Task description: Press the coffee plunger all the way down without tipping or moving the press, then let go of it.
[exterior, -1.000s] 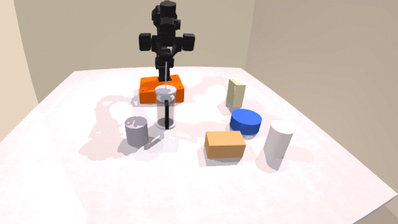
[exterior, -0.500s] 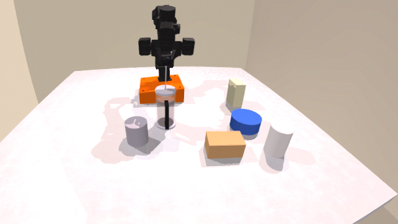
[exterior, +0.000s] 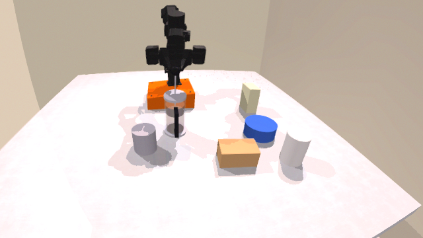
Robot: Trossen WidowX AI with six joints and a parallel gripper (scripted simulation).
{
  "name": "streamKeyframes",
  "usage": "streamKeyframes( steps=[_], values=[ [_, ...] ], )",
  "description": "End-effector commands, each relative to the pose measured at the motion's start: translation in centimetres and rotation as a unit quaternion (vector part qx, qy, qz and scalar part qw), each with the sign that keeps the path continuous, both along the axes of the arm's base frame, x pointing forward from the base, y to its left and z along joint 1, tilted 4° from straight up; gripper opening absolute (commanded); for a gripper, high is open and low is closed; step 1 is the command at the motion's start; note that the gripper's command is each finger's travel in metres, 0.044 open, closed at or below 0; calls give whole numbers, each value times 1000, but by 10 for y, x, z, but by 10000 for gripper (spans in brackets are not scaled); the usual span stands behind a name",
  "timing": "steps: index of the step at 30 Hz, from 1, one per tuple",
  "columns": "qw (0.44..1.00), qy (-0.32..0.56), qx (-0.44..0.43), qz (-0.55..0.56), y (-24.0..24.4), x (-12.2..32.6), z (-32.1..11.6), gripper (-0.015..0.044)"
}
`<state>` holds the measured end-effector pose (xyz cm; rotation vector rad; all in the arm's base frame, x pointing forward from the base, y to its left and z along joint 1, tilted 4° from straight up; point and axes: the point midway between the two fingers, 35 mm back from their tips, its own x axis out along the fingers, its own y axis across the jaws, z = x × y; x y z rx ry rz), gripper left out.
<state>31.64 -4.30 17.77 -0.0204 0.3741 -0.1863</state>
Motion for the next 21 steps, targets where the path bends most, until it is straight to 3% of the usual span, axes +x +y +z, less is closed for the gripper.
streamKeyframes(
  steps=[1, 21],
  values=[
    [998, 64, 4, 0, -2, -7, -49, 120],
    [998, 63, 4, 0, -5, 7, -50, 120]
  ],
)
